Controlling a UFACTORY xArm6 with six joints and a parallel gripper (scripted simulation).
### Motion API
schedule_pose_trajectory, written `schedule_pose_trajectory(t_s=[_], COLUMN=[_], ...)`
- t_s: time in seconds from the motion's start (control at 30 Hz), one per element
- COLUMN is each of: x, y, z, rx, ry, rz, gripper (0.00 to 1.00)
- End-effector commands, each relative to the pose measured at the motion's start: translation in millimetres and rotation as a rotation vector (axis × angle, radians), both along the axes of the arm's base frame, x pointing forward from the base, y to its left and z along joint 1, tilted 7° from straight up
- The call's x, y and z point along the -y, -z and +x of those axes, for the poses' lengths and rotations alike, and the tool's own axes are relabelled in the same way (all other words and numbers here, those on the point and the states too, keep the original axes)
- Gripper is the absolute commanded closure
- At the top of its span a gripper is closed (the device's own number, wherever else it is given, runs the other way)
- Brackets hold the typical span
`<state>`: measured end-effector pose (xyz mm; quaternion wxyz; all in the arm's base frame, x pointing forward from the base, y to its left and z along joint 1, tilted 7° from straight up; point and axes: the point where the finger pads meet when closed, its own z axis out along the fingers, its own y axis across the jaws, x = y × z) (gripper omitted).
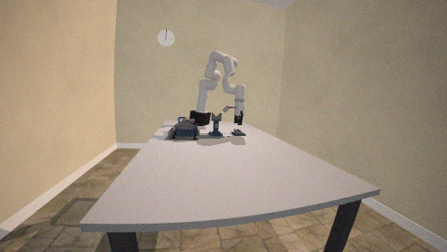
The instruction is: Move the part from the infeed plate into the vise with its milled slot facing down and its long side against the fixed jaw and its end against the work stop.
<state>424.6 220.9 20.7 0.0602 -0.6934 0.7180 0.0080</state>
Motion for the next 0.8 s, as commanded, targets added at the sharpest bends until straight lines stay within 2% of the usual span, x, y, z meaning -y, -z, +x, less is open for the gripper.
schedule_pose_trajectory(t_s=[0.0,0.77], x=[-1.6,-5.0], y=[8.5,42.7], z=[2.2,4.9], rx=[0.003,0.003], ry=[0.000,0.000], rz=[0.002,0.002], gripper=[0.11,0.11])
